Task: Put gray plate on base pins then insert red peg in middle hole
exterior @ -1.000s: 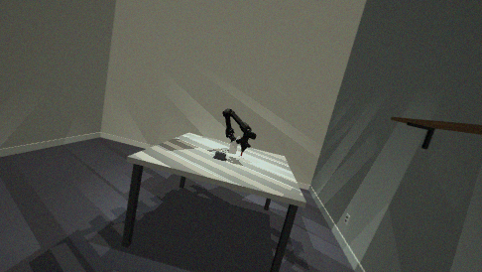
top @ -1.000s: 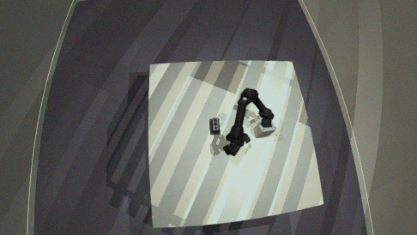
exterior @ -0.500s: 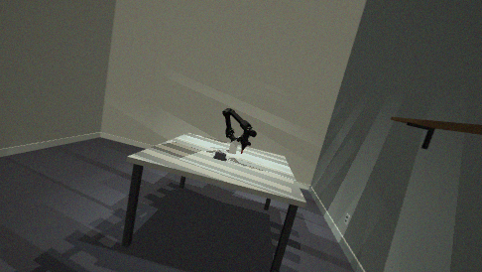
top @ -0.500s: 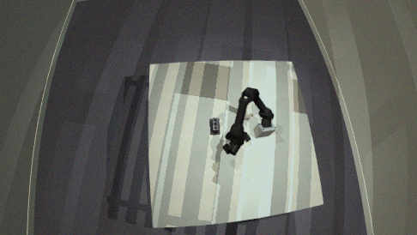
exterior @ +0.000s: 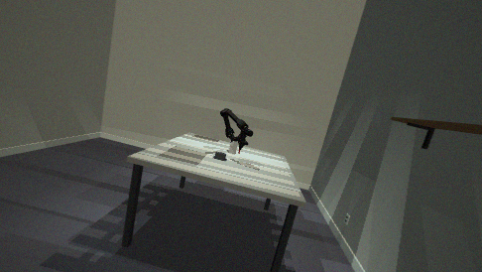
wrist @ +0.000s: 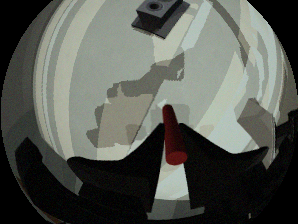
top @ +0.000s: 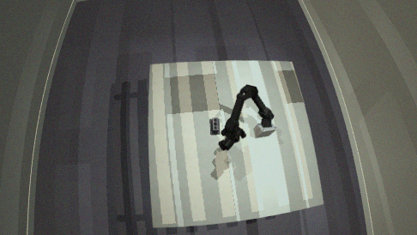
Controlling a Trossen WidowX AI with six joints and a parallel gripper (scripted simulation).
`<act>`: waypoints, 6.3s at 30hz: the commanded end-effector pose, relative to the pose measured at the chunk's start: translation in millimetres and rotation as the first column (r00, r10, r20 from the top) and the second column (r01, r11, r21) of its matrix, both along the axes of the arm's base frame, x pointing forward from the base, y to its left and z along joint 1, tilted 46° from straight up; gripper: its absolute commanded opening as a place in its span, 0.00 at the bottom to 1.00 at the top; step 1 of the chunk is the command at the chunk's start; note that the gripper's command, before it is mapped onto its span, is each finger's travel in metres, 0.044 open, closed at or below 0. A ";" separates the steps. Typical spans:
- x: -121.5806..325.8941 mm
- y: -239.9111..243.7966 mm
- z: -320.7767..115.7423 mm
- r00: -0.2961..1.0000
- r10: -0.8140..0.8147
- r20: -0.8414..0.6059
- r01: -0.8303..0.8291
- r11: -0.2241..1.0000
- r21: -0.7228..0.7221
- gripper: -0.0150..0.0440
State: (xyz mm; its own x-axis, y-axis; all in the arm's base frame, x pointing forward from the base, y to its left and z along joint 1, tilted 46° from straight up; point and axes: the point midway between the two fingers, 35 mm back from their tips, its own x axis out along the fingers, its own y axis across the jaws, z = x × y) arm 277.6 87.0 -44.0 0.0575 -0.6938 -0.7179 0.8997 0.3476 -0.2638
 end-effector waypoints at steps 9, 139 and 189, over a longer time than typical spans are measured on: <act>22.4 -15.5 23.0 1.000 0.007 0.005 -0.007 1.000 0.012 0.25; 78.0 -123.4 109.2 1.000 -0.009 0.023 0.009 1.000 -0.021 0.25; 75.4 -113.3 115.8 1.000 -0.003 0.021 0.004 1.000 -0.026 0.51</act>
